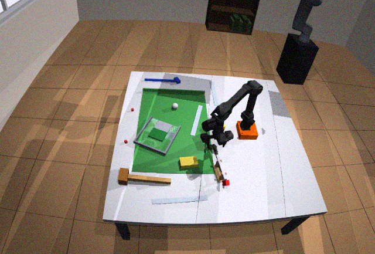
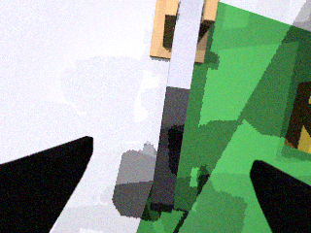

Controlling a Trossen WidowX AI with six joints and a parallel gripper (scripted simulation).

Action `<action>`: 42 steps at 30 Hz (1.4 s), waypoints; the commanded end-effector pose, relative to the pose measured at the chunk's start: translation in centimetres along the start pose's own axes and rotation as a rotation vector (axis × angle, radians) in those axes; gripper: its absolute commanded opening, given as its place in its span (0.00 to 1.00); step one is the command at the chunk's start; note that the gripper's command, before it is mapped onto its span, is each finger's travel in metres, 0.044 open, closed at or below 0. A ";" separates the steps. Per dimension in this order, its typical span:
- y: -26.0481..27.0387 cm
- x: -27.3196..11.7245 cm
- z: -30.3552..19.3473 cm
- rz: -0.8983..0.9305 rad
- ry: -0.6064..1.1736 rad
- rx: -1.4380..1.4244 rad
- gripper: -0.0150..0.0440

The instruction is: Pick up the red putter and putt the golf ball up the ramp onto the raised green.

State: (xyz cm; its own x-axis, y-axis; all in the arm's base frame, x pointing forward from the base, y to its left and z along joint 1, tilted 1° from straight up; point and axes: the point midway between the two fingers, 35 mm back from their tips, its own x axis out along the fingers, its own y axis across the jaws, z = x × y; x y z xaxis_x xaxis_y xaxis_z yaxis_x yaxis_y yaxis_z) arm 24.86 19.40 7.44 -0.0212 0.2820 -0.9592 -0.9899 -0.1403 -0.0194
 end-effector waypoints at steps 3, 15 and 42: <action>0.1 1.1 -0.5 0.002 0.005 -0.001 1.00; 0.1 3.2 -1.1 0.002 0.005 -0.001 1.00; 0.1 4.9 -1.5 0.002 0.002 0.001 0.51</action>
State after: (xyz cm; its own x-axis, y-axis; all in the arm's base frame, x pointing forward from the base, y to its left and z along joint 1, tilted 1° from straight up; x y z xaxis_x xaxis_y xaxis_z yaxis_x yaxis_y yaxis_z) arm 24.94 19.32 2.31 -0.0218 0.2808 -0.9595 -0.9900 -0.1397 -0.0183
